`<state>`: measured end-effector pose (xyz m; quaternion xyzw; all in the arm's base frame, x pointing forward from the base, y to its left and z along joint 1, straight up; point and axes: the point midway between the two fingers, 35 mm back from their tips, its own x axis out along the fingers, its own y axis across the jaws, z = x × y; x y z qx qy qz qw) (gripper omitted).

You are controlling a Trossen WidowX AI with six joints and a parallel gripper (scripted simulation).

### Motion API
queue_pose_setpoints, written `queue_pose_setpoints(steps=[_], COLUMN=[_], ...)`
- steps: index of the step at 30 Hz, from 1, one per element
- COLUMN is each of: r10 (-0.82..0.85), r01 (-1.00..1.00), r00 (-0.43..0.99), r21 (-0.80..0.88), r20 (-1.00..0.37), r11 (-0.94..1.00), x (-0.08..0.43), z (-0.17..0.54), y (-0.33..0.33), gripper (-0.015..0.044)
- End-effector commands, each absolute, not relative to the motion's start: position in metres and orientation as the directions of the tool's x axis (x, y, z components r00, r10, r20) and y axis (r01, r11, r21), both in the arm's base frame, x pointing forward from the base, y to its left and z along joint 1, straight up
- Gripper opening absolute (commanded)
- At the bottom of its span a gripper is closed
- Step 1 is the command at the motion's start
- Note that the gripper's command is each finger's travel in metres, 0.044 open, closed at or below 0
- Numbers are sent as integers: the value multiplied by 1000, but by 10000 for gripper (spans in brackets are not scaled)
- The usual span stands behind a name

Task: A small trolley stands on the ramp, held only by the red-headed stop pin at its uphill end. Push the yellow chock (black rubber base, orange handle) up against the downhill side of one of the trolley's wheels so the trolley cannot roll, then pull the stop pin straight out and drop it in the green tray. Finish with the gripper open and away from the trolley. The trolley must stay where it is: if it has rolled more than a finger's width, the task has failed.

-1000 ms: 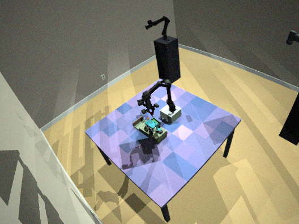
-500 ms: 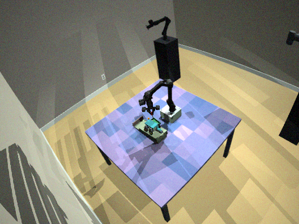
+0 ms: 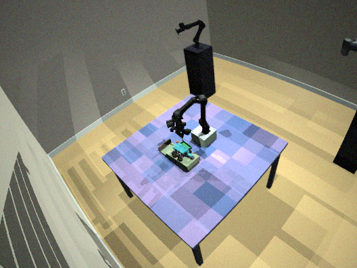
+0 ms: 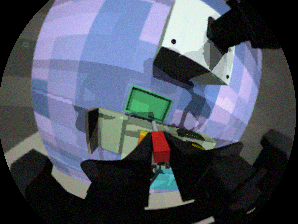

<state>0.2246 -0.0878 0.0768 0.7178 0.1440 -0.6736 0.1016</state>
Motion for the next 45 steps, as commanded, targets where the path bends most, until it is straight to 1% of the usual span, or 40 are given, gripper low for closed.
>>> queue_pose_setpoints(steps=[1, 10, 27, 35, 45], r10=[46, 0, -12, -164, -180], r01=[246, -1, -60, -61, -62], r00=[44, 31, 21, 9, 9], r21=[-34, 0, 11, 164, 180], r20=[-998, -1000, -1000, -986, -984], r11=[-969, -1000, -998, -985, -982], x=[225, 226, 213, 214, 213], z=[77, 77, 56, 33, 1], y=[-88, -86, -86, -94, -110], gripper=[0, 0, 0, 0, 0])
